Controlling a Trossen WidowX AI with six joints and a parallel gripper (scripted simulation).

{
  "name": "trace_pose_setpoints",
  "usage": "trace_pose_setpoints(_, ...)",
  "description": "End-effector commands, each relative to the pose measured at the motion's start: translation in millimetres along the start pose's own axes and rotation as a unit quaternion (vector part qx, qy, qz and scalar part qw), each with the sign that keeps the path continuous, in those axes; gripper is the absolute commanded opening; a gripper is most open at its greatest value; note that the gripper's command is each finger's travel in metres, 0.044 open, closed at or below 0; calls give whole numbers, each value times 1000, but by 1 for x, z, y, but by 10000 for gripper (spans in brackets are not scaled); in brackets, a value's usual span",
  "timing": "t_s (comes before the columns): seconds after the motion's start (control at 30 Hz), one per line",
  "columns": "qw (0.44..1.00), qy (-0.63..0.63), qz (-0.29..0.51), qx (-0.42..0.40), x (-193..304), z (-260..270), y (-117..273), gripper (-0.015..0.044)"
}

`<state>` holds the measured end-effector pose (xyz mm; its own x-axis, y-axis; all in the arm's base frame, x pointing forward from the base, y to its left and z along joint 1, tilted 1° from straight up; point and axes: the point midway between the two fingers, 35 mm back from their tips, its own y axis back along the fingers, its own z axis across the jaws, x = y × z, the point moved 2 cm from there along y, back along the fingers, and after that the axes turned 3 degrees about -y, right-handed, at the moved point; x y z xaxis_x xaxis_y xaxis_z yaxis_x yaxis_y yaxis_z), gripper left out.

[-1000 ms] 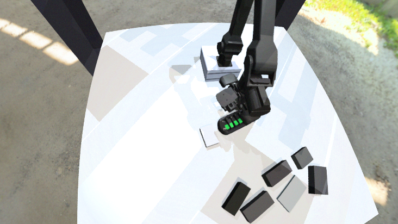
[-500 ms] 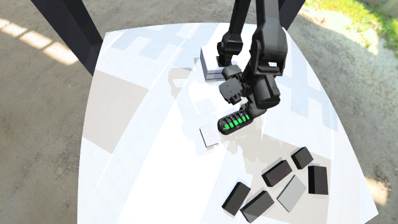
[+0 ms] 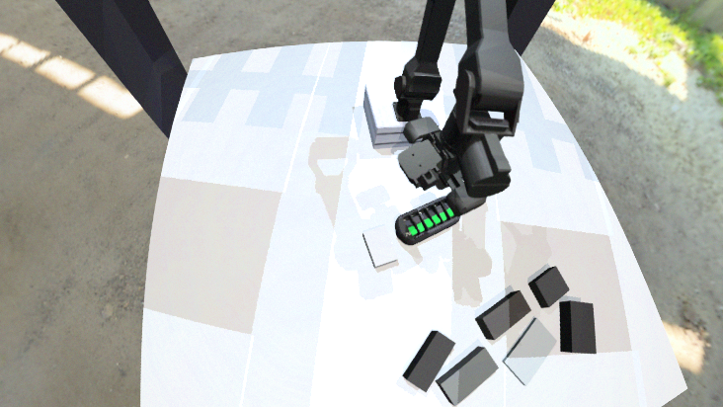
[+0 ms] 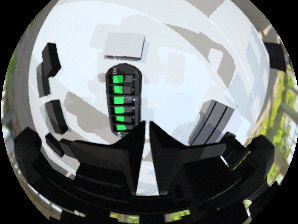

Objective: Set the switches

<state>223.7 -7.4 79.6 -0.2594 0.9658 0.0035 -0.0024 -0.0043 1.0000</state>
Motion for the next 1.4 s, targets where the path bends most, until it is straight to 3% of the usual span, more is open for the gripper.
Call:
trace_pose_setpoints(0.0,1000,1,-1,-2,0,1,2,0)
trace_pose_setpoints(0.23,1000,1,-1,-2,0,1,2,0)
trace_pose_setpoints(0.8,1000,0,0,0,0,0,0,440)
trace_pose_setpoints(0.87,1000,0,0,0,0,0,0,440)
trace_pose_setpoints(1.37,989,4,6,-148,-52,-19,-52,46)
